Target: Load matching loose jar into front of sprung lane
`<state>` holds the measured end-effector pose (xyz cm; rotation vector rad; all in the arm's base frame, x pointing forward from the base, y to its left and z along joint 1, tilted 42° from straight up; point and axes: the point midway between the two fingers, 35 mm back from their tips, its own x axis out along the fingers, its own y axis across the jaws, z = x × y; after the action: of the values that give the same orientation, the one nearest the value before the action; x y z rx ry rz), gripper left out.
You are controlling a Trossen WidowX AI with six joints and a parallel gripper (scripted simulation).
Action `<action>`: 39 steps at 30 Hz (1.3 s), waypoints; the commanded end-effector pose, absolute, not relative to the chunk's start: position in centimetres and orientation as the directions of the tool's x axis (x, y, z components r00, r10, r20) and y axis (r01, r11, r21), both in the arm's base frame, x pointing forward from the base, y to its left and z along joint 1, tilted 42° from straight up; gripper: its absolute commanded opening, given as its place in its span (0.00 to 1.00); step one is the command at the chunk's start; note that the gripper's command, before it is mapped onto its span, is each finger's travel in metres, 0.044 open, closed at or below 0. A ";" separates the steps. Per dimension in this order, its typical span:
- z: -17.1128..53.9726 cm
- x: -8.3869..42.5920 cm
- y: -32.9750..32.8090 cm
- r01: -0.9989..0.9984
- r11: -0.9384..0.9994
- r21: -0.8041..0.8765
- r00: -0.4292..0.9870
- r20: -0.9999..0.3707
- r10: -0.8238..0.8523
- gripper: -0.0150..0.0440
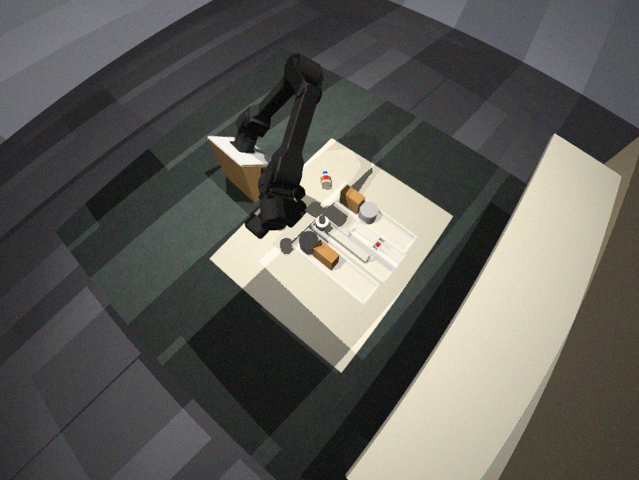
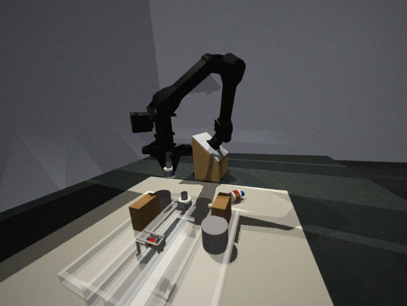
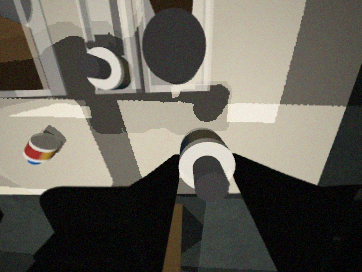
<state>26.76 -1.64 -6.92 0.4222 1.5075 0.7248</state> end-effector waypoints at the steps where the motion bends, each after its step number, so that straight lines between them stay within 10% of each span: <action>1: -4.8 26.8 -3.7 -0.185 0.726 0.662 -0.072 -0.746 0.662 0.25; 39: -2.3 27.9 9.0 -0.156 0.725 0.671 -0.072 -0.740 0.669 0.25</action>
<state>28.23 8.22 -1.76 0.4303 1.4929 0.7138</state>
